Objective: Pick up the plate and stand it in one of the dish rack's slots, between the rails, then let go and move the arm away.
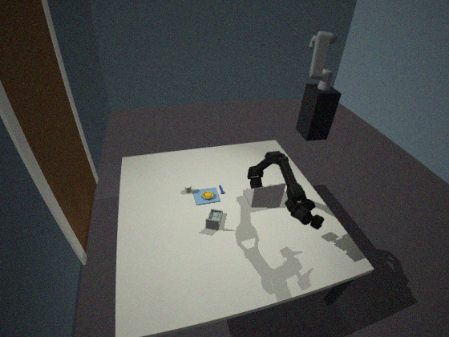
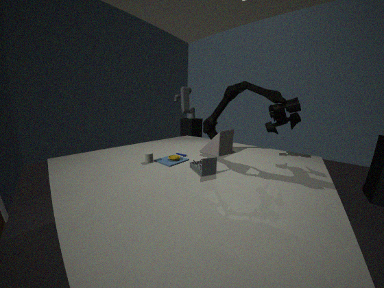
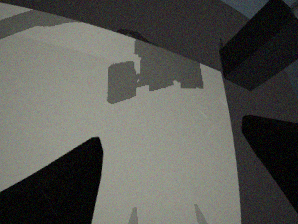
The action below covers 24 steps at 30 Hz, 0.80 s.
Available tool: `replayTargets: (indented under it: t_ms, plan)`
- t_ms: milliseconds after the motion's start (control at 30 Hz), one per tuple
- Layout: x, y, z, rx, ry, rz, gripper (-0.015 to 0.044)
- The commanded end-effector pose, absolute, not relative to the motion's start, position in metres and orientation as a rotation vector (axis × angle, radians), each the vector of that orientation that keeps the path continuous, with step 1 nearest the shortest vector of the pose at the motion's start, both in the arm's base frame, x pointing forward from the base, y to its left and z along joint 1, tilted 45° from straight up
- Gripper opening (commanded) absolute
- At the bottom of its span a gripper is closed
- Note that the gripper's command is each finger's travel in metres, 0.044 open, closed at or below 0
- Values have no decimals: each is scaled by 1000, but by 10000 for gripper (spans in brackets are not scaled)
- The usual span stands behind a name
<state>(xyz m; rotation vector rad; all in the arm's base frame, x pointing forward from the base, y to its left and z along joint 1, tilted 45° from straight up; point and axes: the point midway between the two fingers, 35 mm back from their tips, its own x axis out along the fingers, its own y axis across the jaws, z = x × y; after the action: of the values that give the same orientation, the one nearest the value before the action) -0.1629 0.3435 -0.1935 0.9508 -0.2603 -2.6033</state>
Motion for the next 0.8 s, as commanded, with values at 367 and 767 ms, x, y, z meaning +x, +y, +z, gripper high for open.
replayTargets:
  t_ms: [367,767]
  plan:
    - [-102,363,-168,1224,-612,-2616,400]
    - [-29,369,-136,1512,-1059,-2577,400]
